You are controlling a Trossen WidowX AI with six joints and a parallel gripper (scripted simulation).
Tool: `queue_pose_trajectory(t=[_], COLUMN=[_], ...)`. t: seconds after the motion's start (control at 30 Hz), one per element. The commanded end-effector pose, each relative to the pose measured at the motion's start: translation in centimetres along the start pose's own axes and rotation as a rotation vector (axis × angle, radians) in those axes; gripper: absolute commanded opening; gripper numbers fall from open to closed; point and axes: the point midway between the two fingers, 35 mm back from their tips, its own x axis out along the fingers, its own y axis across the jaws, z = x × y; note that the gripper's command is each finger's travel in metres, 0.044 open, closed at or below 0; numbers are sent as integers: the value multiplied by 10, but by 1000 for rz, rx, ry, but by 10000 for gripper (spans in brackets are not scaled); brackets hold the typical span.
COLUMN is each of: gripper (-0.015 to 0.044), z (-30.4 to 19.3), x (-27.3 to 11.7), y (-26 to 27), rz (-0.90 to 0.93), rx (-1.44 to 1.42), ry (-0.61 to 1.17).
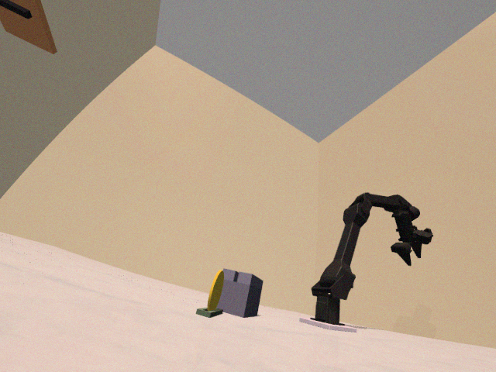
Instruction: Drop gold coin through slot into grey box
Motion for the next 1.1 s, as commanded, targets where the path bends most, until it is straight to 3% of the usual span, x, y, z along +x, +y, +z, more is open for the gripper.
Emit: queue_pose_trajectory(t=[0.0,0.1,0.27,0.67,1.07], gripper=[374,295,164,161,161], z=[1,24,102,284,380], x=[0,-6,-28,-104,-214], y=[0,1,-8,-97,-247], rz=[1,10,16,-102,-278], rx=[0,3,9,32,161], ry=[-2,-35,-151,-417,-610])
